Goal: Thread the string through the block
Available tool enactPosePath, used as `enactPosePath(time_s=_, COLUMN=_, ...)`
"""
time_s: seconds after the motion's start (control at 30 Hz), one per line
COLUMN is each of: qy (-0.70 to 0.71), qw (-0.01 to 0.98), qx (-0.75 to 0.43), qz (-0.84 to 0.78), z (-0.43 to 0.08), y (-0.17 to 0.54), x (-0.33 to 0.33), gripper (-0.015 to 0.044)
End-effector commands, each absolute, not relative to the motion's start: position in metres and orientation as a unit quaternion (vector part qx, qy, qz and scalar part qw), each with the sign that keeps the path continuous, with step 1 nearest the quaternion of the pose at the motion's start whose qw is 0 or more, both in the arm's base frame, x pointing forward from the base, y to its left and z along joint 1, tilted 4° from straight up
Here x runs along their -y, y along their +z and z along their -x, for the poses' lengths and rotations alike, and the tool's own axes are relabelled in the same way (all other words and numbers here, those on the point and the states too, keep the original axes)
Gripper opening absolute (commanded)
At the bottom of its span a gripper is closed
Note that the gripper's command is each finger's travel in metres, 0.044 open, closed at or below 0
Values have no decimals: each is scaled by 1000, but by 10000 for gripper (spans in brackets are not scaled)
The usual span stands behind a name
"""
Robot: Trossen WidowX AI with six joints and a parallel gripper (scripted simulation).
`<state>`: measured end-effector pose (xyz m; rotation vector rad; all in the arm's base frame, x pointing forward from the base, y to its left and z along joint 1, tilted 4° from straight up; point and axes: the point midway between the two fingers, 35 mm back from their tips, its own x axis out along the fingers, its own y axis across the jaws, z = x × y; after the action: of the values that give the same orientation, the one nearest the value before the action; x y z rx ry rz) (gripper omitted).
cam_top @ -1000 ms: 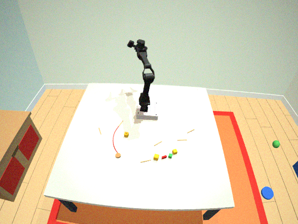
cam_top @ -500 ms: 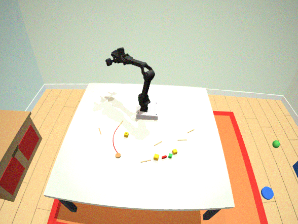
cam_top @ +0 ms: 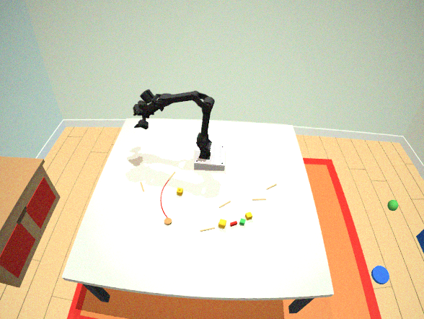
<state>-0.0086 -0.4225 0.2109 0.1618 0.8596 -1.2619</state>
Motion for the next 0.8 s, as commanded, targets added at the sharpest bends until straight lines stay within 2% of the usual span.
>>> enactPosePath(time_s=0.0, qy=-484, qw=749, qx=-451, qz=-47, z=-41, y=180, x=412, gripper=440)
enactPosePath(time_s=0.2, qy=-296, qw=787, qx=-539, qz=35, z=-133, y=138, x=370, gripper=440)
enactPosePath(time_s=0.4, qy=-83, qw=785, qx=-597, qz=140, z=-207, y=100, x=303, gripper=440)
enactPosePath(time_s=0.57, qy=108, qw=745, qx=-614, qz=238, z=-250, y=72, x=232, gripper=440)
enactPosePath(time_s=0.77, qy=332, qw=647, qx=-590, qz=350, z=-273, y=46, x=141, gripper=440)
